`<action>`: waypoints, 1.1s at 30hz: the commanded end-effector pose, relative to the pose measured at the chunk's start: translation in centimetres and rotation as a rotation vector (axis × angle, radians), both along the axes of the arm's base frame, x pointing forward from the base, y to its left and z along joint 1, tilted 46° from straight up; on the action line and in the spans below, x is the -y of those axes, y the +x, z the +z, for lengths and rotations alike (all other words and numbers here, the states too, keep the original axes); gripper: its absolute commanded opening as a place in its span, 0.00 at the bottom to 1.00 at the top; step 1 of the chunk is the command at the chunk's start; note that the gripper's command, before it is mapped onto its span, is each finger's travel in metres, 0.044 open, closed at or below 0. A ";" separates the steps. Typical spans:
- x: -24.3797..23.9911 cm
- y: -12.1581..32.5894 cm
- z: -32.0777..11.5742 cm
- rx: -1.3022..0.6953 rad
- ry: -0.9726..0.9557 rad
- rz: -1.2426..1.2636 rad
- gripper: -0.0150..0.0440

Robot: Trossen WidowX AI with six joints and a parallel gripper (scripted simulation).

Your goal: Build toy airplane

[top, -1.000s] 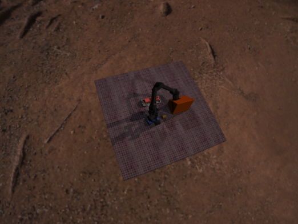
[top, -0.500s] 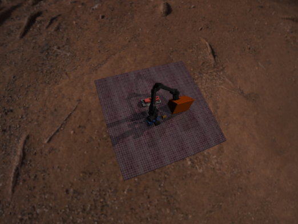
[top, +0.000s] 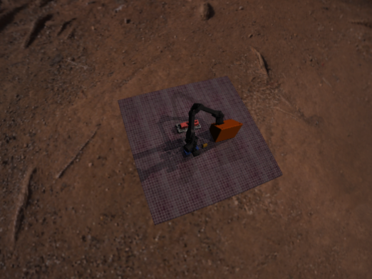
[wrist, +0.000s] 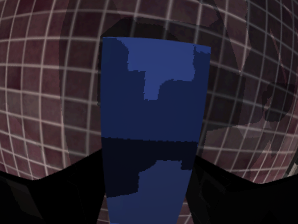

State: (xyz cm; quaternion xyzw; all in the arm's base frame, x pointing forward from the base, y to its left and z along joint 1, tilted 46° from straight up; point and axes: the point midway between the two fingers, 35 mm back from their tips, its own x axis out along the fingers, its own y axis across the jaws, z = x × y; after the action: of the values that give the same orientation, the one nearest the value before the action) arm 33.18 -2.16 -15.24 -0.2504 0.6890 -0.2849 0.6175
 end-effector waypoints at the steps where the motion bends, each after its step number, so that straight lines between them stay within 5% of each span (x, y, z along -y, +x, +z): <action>1: 0.0 0.0 0.0 0.000 -0.001 0.002 0.34; 3: -0.2 0.1 0.2 0.000 -0.001 0.001 0.25; 33: -6.5 1.5 6.2 0.002 0.005 0.001 0.25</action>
State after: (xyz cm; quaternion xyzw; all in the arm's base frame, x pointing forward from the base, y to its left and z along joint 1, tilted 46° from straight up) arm 34.58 3.48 -9.86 -0.2510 0.6888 -0.2831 0.6184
